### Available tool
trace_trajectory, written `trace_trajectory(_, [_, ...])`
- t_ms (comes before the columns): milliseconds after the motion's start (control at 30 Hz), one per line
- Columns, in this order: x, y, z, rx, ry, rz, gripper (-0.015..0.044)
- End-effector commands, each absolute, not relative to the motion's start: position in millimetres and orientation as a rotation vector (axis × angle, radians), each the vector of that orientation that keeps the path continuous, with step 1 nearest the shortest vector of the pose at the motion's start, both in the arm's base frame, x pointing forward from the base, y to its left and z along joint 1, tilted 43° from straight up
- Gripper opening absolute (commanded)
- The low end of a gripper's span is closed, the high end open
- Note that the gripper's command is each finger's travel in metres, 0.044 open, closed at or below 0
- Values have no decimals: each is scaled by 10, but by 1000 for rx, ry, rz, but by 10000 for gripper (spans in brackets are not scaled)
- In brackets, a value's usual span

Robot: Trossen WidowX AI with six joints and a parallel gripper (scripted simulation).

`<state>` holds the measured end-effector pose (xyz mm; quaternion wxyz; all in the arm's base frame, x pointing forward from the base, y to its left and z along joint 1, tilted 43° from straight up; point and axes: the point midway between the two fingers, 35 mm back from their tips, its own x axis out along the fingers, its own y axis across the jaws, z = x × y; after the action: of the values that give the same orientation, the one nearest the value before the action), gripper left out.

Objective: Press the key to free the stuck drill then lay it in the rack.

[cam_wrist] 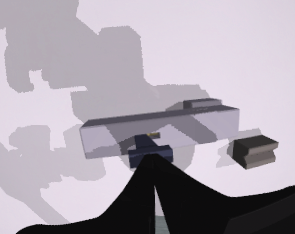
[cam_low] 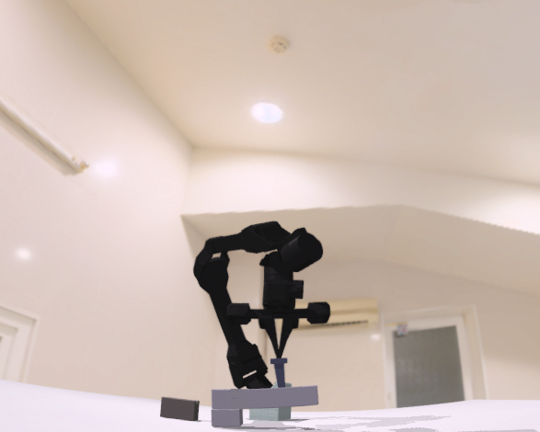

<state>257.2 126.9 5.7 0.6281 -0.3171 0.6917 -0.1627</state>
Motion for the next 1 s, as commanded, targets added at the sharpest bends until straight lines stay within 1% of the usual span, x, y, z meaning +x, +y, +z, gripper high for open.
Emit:
trace_trajectory(0, [2500,1135,-77,-747,1633,-397,0])
trace_trajectory(633, [2493,1069,-153,-747,1633,-397,0])
trace_trajectory(767, [2535,1198,-35,-747,1633,-396,105])
trace_trajectory(967, [2596,1578,371,-746,1634,-395,263])
